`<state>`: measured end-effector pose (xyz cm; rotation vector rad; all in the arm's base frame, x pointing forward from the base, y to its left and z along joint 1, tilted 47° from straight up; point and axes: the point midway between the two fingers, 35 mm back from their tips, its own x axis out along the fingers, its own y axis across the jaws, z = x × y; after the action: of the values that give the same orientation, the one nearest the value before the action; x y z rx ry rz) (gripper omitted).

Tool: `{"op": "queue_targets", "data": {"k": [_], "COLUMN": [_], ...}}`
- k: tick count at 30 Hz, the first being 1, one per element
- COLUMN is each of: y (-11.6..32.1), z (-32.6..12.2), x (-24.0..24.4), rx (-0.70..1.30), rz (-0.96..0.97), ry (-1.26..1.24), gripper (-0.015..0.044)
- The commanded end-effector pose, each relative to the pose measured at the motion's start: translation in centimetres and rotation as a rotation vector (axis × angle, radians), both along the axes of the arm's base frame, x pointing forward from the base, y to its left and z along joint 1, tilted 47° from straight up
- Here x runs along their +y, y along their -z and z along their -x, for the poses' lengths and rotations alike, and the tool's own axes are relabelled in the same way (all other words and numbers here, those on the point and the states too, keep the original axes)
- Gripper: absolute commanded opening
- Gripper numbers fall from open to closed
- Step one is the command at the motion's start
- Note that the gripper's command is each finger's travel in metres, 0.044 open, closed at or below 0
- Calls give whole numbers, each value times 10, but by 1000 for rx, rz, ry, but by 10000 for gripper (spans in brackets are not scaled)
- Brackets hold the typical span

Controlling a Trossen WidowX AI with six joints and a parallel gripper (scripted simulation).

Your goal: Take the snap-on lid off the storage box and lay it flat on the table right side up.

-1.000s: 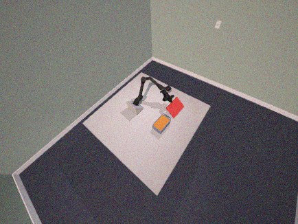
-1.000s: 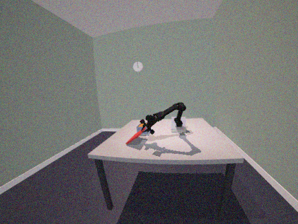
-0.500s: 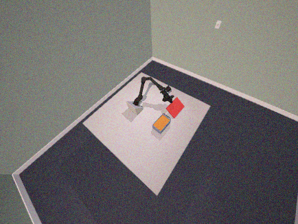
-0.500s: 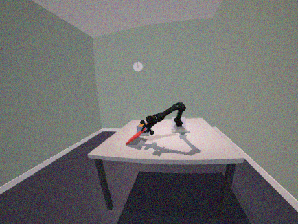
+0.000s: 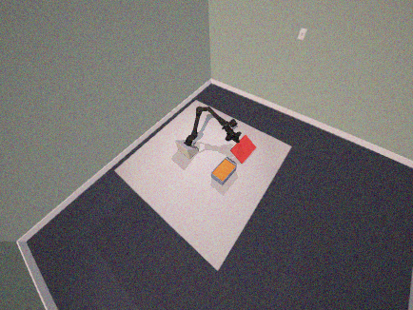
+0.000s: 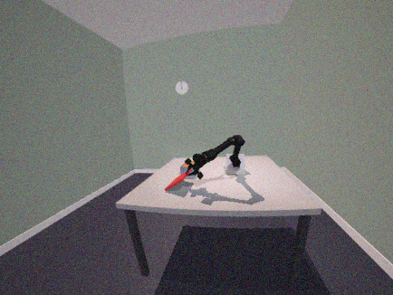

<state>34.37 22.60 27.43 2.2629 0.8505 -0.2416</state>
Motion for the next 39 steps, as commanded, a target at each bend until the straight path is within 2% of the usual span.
{"op": "queue_targets", "data": {"k": [1,39], "y": [11,32], "z": [3,4], "x": [7,29], "rx": [23,23], "rz": [7,5], "ry": [-20,-20], "gripper": [0,0]}}
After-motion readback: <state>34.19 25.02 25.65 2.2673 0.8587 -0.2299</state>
